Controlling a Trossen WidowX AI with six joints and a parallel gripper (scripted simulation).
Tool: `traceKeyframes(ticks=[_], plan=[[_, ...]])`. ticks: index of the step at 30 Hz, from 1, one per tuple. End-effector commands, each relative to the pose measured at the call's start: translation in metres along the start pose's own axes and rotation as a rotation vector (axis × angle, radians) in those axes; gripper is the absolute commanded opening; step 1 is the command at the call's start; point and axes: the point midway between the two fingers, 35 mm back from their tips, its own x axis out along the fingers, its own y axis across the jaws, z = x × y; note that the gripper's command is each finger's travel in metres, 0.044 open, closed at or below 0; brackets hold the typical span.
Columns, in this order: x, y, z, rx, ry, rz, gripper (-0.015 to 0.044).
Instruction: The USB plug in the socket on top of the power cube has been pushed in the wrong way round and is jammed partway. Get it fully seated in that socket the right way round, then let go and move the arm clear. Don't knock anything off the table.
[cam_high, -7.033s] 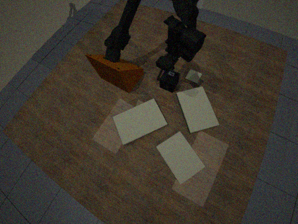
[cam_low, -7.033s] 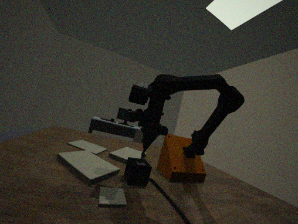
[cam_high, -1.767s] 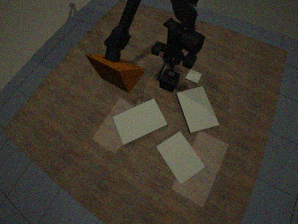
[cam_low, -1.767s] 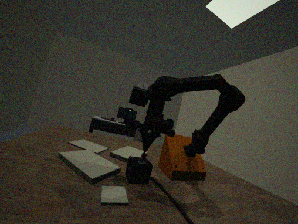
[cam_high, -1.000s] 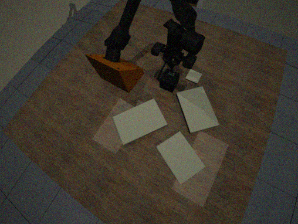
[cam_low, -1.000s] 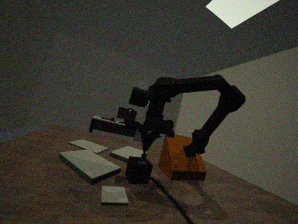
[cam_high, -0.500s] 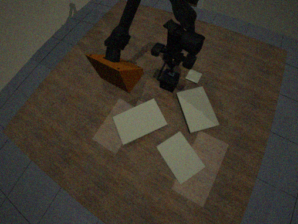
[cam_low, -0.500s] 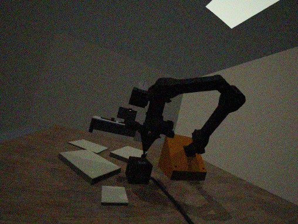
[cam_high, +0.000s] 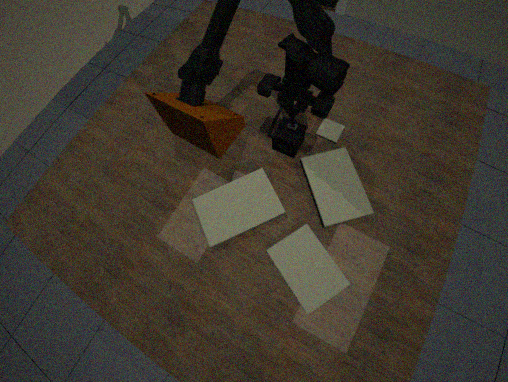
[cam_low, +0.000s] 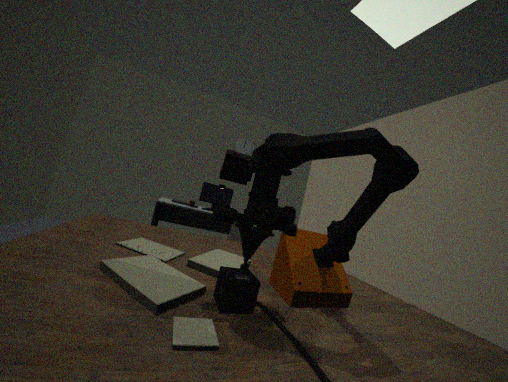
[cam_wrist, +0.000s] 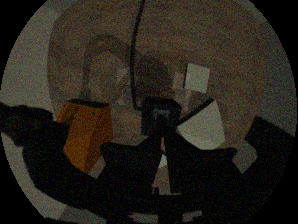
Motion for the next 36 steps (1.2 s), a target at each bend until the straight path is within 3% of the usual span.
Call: traceKeyframes(ticks=[1, 36], plan=[[0.0006, 0.0, -0.0002, 0.001, 0.003, 0.0, 0.0], [0.0048, 0.0, 0.0, 0.001, 0.003, 0.0, 0.0]])
